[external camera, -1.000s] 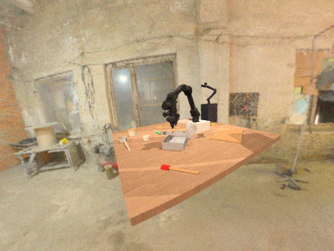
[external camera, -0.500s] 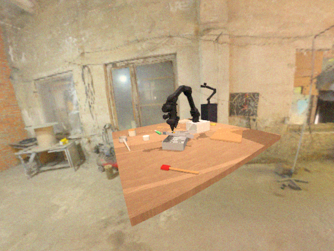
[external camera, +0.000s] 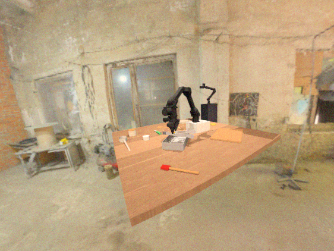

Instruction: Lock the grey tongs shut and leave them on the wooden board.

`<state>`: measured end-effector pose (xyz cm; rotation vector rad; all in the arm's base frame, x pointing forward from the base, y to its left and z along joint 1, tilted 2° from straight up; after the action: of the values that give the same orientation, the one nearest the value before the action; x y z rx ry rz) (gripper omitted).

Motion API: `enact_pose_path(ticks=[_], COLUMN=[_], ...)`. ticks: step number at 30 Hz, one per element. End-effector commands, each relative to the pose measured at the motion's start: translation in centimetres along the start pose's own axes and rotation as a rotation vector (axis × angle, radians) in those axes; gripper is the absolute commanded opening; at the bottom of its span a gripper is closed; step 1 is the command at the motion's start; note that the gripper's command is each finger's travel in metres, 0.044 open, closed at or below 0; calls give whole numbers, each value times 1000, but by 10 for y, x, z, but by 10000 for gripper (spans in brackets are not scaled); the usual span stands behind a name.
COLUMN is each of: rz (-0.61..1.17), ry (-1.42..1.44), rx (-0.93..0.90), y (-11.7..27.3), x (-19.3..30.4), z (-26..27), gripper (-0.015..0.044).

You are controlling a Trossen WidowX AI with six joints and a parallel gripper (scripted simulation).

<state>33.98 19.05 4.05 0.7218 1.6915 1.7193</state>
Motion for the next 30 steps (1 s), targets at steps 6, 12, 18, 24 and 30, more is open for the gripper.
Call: enact_pose_path(ticks=[6, 12, 18, 24, 30], rz=[4, 4, 4, 4, 4], ry=[-4, -4, -4, -4, -4], rx=[6, 6, 6, 6, 7], y=[-17, -27, -37, -46, -54], x=[1, 1, 1, 2, 2], z=[-2, -3, -4, -5, -6], gripper=[440, 440, 440, 440, 440])
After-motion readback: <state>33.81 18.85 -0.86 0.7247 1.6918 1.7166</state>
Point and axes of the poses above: the point midway between the two fingers, 35 mm back from their tips, its own y axis back along the fingers, its own z axis across the jaws, x = y × z, the point moved 1 cm from there along y, back along the fingers, and after that the axes turned 10 degrees about -y, right-handed, at the moved point
